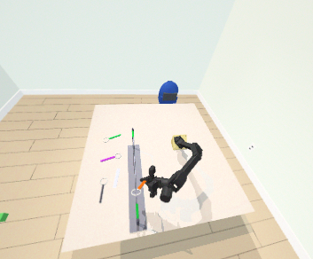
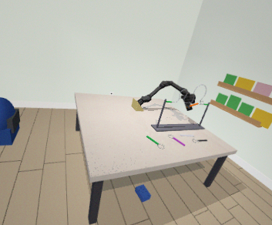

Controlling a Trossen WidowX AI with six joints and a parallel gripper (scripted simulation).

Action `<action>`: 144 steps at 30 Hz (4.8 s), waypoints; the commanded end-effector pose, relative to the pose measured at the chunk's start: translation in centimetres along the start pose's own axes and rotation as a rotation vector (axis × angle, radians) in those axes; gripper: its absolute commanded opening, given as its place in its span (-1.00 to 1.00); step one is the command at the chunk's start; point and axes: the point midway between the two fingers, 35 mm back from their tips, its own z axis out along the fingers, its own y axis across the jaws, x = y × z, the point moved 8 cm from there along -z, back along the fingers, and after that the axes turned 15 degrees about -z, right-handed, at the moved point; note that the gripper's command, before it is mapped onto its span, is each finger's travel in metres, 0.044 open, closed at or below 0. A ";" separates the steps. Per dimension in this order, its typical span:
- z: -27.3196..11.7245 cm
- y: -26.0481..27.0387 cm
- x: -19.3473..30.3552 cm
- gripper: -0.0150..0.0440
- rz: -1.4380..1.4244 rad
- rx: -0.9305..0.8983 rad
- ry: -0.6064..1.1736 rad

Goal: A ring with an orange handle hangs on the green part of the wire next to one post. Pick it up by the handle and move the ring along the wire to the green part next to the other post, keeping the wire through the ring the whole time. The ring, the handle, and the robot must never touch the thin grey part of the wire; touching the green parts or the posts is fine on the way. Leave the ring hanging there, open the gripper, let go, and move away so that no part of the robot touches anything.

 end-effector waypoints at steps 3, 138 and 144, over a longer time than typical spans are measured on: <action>0.1 -1.6 0.6 -1.00 -0.145 0.077 0.030; -3.7 -13.5 -4.8 -1.00 -0.385 0.137 -0.021; -3.6 -13.6 -4.7 -1.00 -0.319 0.100 -0.033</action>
